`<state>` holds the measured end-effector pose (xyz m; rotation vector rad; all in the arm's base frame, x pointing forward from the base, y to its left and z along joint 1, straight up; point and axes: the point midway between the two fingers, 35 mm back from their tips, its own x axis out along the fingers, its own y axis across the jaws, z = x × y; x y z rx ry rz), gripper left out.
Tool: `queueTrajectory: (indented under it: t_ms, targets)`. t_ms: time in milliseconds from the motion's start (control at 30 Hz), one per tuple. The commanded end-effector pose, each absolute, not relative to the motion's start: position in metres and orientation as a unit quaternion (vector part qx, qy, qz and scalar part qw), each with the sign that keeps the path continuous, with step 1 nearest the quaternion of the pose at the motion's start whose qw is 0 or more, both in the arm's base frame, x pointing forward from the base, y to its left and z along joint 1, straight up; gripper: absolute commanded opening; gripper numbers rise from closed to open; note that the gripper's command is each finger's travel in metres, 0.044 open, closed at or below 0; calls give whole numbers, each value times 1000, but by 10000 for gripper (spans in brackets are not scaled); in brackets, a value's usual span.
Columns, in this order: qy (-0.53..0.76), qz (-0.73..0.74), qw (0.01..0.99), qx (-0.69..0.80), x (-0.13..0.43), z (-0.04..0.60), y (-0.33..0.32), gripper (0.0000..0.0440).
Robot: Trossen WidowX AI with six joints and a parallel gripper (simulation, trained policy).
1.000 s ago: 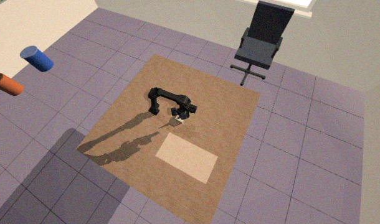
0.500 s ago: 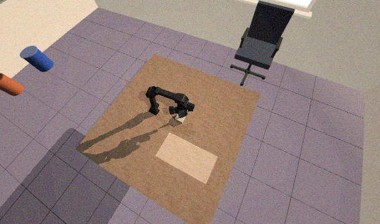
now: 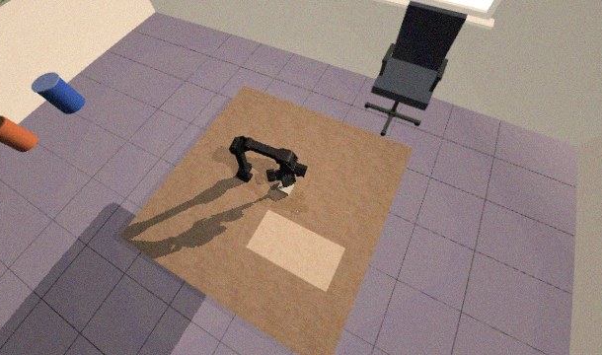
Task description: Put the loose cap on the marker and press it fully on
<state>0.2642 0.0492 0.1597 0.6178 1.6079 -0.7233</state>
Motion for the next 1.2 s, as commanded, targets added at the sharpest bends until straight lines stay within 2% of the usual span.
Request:
queueTrajectory:
  t_ms: [0,733,767,1167]
  targets:
    - [696,-310,594,259,262,151,48,0]
    - [728,-277,583,231,251,101,49,1]
    - [728,-277,583,229,251,99,49,27]
    - [732,-261,591,215,249,91,47,49]
